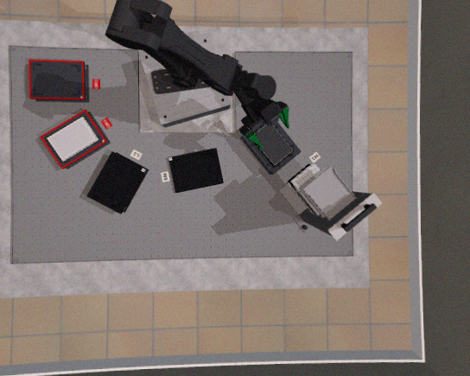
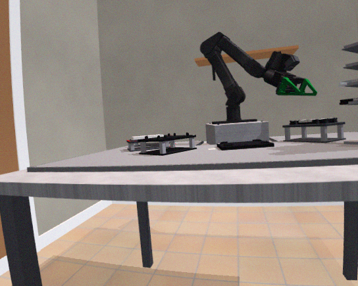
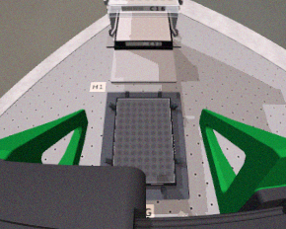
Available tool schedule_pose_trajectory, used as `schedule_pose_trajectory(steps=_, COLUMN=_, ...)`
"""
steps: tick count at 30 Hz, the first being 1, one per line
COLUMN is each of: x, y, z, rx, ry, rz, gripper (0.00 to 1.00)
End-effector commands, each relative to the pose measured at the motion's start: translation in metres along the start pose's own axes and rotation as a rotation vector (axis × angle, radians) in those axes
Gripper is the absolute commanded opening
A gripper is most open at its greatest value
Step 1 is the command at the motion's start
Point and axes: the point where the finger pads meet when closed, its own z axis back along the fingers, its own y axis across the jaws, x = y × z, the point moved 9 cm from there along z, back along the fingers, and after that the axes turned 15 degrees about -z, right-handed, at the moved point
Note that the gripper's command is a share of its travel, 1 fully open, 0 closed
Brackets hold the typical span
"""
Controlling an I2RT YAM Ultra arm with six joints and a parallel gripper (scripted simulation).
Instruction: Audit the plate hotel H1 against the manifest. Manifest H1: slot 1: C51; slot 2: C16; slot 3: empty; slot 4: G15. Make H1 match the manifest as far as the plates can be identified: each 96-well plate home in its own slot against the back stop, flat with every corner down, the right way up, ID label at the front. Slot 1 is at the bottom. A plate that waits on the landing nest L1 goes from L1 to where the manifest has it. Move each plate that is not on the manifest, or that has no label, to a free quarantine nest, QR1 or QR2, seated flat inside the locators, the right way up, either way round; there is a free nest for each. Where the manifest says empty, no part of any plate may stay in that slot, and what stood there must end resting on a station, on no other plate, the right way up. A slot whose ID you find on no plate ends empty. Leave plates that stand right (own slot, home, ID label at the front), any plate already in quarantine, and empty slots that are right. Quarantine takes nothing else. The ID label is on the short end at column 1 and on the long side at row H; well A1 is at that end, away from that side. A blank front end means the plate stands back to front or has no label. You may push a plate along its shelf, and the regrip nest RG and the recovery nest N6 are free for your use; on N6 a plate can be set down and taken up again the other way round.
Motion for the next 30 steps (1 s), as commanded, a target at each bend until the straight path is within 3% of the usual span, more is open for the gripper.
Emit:
schedule_pose_trajectory(steps=1, x=0.004, y=0.002, z=0.0, rx=0.007, ry=-0.015, rz=-0.007, gripper=1.0)
schedule_pose_trajectory(steps=15, x=-0.028, y=-0.007, z=-0.019, rx=0.007, ry=-0.015, rz=-0.007, gripper=1.0)
schedule_pose_trajectory(steps=30, x=-0.036, y=-0.009, z=-0.017, rx=0.007, ry=-0.014, rz=-0.007, gripper=1.0)
